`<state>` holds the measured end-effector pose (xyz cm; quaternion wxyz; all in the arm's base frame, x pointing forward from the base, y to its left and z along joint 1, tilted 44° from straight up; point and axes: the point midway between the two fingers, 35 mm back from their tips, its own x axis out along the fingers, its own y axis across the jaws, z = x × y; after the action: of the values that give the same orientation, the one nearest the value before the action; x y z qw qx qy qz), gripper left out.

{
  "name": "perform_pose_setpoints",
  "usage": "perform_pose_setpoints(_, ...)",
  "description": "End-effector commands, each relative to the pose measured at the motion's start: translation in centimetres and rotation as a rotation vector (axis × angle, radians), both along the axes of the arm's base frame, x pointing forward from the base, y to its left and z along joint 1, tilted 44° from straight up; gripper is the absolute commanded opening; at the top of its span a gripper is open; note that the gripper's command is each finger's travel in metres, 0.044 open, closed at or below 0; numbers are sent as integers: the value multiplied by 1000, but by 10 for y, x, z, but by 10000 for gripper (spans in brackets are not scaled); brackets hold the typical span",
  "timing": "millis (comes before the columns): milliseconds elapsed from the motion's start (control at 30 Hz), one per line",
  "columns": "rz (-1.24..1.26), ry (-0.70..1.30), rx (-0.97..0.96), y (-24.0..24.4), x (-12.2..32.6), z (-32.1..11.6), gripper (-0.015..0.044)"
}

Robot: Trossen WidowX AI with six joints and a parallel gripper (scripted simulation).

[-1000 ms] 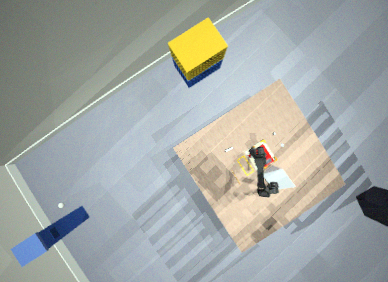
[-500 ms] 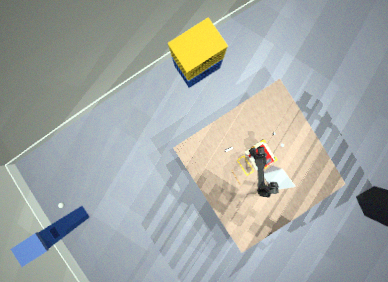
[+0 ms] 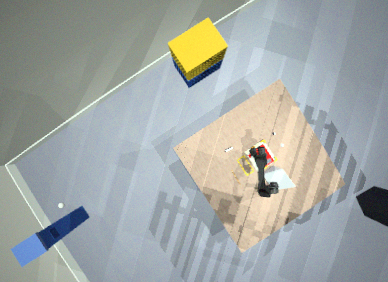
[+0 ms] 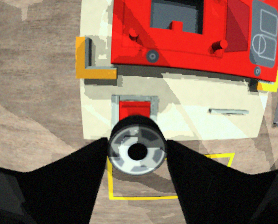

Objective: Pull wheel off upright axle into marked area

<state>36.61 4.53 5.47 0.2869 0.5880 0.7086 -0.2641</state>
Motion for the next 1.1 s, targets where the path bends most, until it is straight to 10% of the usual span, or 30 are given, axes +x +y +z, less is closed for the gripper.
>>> perform_pose_setpoints(0,5,-6,-4,-2,1,1,0)
perform_pose_setpoints(1067,-2,-1,0,-13,-4,37,0)
